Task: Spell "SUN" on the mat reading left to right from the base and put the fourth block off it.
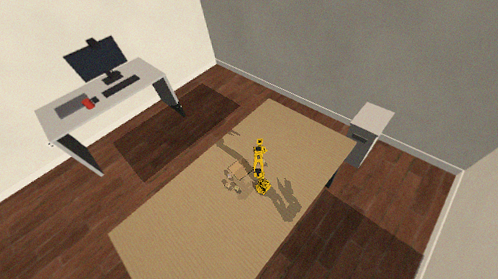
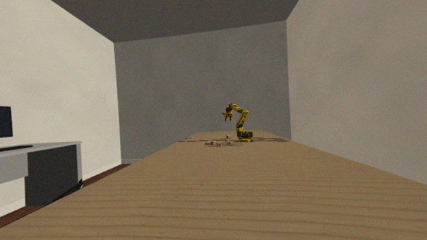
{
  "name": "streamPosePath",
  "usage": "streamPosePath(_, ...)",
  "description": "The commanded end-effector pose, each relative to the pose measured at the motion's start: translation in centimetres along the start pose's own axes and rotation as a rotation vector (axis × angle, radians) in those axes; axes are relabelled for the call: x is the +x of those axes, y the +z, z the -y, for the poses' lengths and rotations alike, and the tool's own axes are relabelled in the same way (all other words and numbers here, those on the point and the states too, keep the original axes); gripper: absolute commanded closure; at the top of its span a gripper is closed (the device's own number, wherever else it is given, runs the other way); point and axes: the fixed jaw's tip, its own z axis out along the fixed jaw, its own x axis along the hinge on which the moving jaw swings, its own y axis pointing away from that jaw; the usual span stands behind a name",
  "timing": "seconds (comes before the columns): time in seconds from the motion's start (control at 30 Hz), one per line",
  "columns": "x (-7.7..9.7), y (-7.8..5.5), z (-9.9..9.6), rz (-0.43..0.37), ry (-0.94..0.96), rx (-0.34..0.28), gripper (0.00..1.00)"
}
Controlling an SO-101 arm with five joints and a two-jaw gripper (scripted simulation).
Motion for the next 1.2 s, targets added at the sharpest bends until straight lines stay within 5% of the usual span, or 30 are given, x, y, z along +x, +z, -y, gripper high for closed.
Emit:
streamPosePath(0.0, -0.9, -0.3, -0.3, 0.061, 0.001, -0.009, 0.68)
streamPosePath(0.77, -0.9, 0.7, -0.9, 0.051, -0.001, -0.026, 0.68)
streamPosePath(1.17, 0.9, 4.5, -1.0, -0.189, -0.004, -0.018, 0.68)
